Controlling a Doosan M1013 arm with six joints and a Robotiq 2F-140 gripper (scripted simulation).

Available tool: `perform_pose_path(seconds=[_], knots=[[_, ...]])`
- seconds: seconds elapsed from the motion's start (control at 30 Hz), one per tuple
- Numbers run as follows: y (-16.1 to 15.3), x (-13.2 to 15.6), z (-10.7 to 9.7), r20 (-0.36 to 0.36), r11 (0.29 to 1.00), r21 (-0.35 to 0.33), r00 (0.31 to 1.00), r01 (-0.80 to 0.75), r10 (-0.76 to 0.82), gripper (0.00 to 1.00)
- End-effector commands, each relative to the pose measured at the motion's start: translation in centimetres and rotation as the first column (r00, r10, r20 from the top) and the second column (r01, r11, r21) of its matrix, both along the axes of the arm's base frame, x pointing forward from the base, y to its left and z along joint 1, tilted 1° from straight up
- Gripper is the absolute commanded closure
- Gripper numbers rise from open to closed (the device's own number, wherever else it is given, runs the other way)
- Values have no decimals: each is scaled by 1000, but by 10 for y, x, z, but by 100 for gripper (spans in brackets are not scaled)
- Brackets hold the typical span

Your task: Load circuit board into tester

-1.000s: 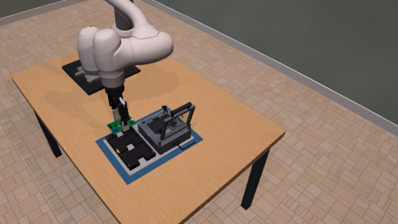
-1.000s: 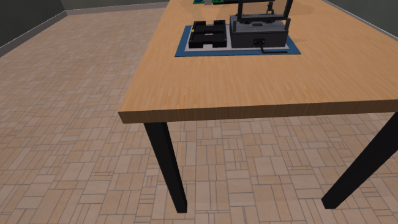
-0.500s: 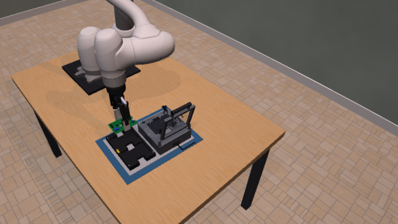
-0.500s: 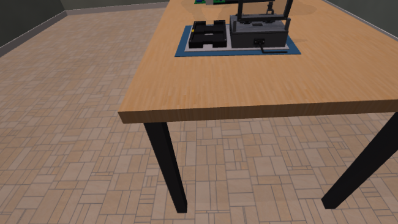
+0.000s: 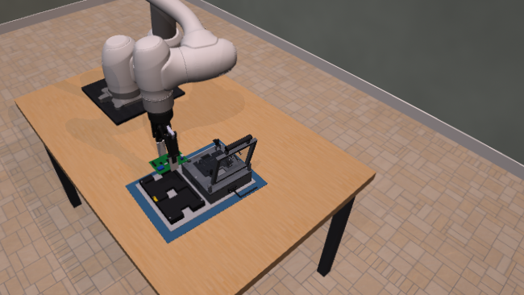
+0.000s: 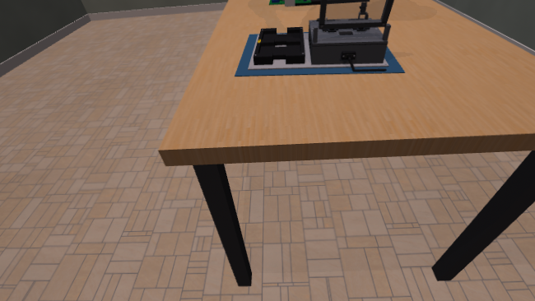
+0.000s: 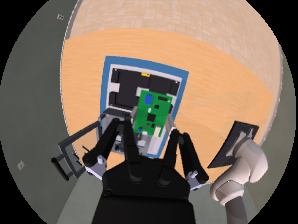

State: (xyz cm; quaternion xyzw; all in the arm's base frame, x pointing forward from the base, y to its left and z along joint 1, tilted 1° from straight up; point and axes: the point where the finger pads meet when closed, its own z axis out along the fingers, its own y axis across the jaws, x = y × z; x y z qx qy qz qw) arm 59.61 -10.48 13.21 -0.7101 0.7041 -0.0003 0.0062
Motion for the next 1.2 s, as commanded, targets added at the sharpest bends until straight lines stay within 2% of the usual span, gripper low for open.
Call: perform_pose_path(seconds=[0.0,1.17], knots=[[7,2,1,0,1000,0,1000,0,0,54],[108,36,9,0,1000,0,1000,0,0,54]])
